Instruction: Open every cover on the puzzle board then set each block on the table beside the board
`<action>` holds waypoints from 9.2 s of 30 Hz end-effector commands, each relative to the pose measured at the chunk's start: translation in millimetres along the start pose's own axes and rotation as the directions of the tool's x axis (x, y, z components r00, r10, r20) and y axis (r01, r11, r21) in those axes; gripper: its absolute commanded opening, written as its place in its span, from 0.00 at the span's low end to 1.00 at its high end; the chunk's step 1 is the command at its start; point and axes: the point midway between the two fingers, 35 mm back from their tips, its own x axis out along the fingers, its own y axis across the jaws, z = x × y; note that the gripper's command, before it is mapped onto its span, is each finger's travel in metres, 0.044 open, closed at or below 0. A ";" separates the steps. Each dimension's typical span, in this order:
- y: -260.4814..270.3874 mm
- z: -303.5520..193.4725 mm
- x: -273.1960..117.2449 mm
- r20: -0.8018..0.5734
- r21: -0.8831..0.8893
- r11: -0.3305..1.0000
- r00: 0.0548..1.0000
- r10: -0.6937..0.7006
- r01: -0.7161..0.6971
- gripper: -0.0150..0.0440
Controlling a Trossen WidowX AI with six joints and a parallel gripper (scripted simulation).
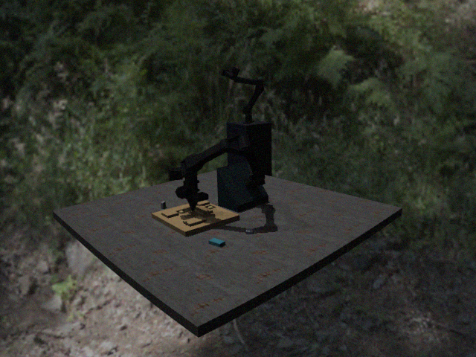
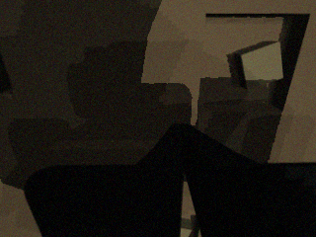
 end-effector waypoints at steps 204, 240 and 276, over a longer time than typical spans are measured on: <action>153.3 42.0 -56.5 -0.002 0.008 1.000 1.000 0.009 -0.009 0.25; 153.1 42.8 -44.3 -0.002 0.008 1.000 1.000 0.008 -0.008 0.25; 153.6 42.4 -9.2 -0.002 0.008 1.000 1.000 0.009 -0.009 0.25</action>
